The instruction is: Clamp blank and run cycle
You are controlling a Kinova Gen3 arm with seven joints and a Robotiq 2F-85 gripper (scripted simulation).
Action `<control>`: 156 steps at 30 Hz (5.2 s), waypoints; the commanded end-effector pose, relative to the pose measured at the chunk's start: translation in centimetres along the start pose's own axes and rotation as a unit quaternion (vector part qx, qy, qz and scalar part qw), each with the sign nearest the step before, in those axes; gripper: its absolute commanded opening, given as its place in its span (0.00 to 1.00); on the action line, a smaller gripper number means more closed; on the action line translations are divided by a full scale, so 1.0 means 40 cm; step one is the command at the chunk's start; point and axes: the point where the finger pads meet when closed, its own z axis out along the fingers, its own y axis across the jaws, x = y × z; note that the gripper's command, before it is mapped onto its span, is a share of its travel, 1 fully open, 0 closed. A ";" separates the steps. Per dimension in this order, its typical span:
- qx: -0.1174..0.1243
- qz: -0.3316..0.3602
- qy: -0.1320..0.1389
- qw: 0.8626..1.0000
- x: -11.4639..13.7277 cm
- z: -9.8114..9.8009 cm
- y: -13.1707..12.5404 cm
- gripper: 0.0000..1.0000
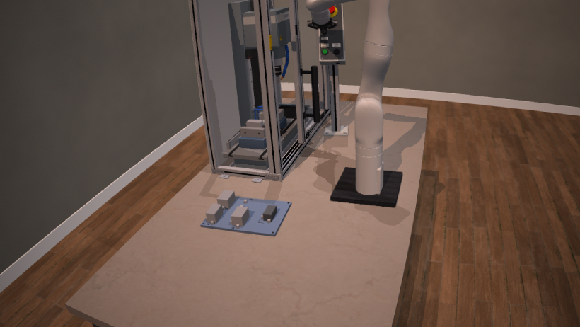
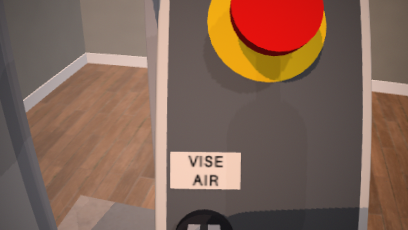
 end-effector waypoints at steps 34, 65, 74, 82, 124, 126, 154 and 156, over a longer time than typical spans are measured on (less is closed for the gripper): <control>0.000 0.000 0.000 1.000 0.001 0.017 0.000 0.10; 0.000 0.000 0.000 1.000 0.001 -0.050 0.000 0.10; 0.000 0.000 0.000 1.000 0.001 -0.050 0.000 0.10; 0.000 0.000 0.000 1.000 0.001 -0.125 0.000 0.10; 0.000 0.000 0.000 1.000 0.001 -0.195 0.000 0.10; 0.000 0.000 0.000 1.000 0.001 -0.195 0.000 0.10; 0.000 0.000 -0.114 0.993 -0.121 -0.206 0.025 0.10; 0.000 0.000 -0.114 0.993 -0.121 -0.206 0.025 0.10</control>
